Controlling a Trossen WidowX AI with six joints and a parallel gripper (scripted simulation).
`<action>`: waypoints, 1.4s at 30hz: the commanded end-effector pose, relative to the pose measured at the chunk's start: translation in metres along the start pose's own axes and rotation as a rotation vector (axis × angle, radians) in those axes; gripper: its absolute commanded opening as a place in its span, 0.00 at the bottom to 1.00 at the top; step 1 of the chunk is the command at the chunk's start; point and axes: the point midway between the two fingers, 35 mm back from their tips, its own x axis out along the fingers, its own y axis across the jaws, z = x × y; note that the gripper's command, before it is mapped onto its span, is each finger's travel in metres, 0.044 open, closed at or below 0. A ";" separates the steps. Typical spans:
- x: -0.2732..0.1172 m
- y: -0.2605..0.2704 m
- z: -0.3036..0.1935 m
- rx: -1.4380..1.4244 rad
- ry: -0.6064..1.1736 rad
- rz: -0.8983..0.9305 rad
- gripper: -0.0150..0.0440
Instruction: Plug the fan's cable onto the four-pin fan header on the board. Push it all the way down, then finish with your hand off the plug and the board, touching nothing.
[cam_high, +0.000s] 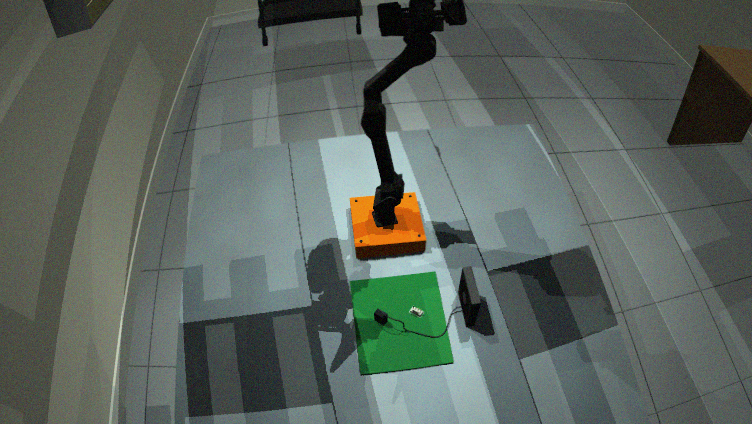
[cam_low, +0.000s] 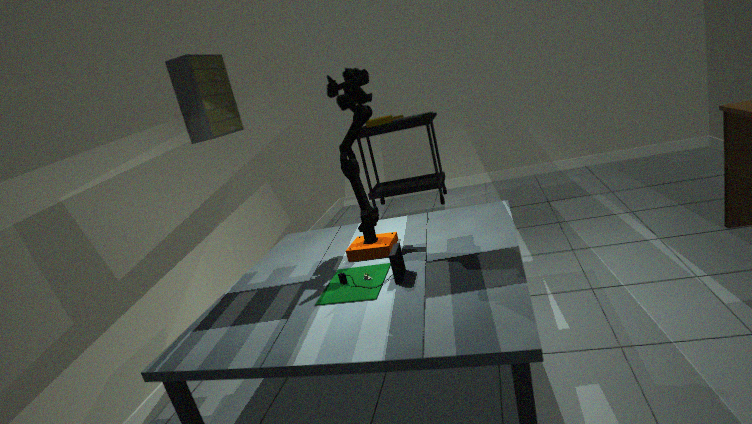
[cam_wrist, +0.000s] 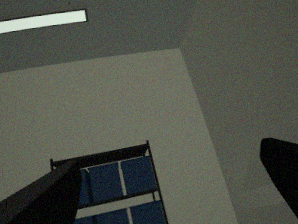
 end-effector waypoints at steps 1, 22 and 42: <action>0.000 0.000 0.000 0.000 0.000 0.000 0.98; 0.045 0.144 -0.170 0.061 0.164 0.269 1.00; 0.063 0.078 -0.410 0.193 0.768 0.060 1.00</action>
